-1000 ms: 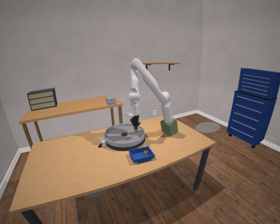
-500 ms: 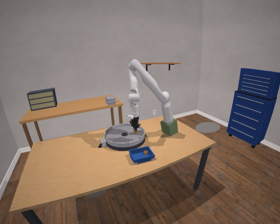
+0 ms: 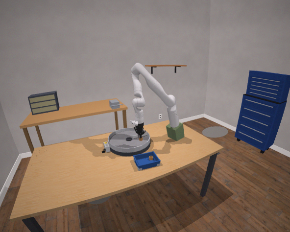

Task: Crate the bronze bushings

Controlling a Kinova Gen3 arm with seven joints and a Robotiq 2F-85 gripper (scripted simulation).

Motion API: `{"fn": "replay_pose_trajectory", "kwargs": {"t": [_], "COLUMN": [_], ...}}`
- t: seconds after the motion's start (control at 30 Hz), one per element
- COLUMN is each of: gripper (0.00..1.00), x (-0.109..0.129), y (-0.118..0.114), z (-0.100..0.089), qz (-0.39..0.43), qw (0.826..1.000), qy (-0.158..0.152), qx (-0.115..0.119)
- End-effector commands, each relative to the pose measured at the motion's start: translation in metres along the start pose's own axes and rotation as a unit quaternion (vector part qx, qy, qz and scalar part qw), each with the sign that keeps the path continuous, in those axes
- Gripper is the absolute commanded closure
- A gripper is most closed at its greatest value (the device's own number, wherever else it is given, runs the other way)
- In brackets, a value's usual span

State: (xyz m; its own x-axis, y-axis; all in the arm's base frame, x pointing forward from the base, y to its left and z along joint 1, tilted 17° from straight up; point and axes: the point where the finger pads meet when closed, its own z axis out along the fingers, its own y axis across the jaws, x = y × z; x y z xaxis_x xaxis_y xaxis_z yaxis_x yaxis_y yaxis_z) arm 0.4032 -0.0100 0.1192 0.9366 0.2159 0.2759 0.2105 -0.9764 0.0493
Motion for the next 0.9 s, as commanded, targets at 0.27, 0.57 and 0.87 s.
{"fn": "replay_pose_trajectory", "kwargs": {"t": [0.27,0.57,0.87], "gripper": [1.0,1.0,1.0], "x": [0.038,0.062,0.078], "y": [-0.034,-0.053,-0.067], "z": [-0.001,-0.001,-0.002], "qz": [-0.007,-0.005,-0.005], "qw": [1.0,1.0,1.0], "qy": [0.004,0.004,0.004], "qx": [0.002,0.001,0.001]}}
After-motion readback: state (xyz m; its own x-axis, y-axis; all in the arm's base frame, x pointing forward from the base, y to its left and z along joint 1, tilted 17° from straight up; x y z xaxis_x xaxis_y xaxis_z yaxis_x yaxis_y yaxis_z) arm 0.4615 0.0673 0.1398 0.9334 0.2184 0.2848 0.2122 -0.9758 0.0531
